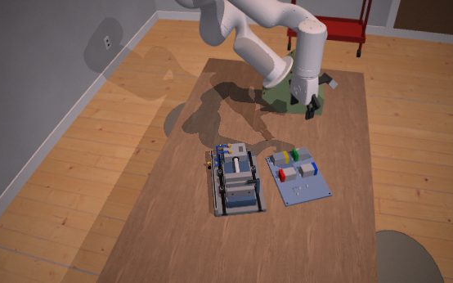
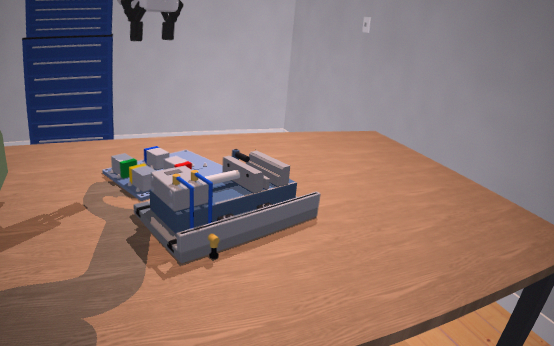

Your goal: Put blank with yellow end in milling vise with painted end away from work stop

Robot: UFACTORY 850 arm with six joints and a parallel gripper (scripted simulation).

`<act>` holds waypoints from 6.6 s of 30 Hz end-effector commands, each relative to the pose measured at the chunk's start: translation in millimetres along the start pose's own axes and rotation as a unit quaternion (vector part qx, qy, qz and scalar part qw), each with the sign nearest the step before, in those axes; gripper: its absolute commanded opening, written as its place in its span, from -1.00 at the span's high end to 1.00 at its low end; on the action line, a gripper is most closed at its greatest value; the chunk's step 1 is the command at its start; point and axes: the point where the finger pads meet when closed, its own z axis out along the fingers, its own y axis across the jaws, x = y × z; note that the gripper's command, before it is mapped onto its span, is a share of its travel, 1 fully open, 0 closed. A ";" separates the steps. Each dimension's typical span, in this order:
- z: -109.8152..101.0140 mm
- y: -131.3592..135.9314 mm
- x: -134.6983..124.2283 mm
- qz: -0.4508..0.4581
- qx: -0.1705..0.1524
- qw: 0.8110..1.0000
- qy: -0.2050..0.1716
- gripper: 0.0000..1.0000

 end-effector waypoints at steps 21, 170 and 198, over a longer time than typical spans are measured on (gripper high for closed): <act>-1.7 0.6 0.1 0.107 -0.001 0.994 0.000 -1.00; 198.3 -59.6 -35.7 0.108 -0.001 0.994 0.000 -0.44; 189.4 -57.2 -34.0 0.108 -0.001 0.994 0.000 -0.44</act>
